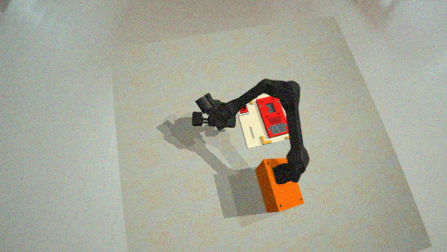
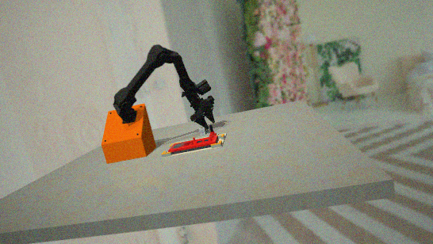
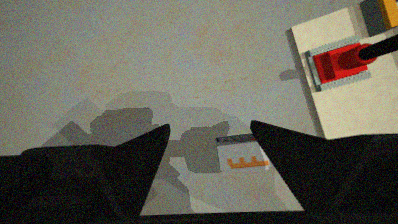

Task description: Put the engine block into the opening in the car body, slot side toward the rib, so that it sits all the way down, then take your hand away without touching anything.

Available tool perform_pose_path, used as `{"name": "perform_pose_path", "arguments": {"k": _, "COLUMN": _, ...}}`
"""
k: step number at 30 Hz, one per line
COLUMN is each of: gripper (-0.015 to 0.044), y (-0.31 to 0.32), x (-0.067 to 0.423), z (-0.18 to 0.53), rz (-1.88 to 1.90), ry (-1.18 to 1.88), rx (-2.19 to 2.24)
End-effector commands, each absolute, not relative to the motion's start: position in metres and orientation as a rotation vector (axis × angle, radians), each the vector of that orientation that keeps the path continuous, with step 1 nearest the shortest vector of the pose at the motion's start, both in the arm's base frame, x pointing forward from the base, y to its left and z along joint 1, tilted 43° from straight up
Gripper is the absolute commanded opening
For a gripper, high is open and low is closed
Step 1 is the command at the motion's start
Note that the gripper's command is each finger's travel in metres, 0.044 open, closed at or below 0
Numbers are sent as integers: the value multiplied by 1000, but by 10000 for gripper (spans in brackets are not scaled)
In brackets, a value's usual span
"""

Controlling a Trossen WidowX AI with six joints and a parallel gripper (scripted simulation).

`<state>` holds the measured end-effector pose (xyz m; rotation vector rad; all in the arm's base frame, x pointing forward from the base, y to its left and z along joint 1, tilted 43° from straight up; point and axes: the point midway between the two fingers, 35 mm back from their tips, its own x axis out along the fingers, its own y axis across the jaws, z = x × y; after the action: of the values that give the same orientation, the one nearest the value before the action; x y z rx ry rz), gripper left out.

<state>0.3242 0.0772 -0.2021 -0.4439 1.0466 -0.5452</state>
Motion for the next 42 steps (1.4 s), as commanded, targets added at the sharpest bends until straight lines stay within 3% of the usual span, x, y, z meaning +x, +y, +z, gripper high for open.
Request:
{"name": "perform_pose_path", "arguments": {"k": 1, "gripper": 440, "y": 75, "x": 315, "z": -173, "rz": -673, "ry": 1208, "rx": -358}}
{"name": "perform_pose_path", "arguments": {"k": 16, "gripper": 440, "y": 70, "x": 303, "z": -147, "rz": -784, "ry": 1309, "rx": -321}}
{"name": "perform_pose_path", "arguments": {"k": 42, "gripper": 440, "y": 61, "x": 296, "z": -182, "rz": -784, "ry": 1309, "rx": -321}}
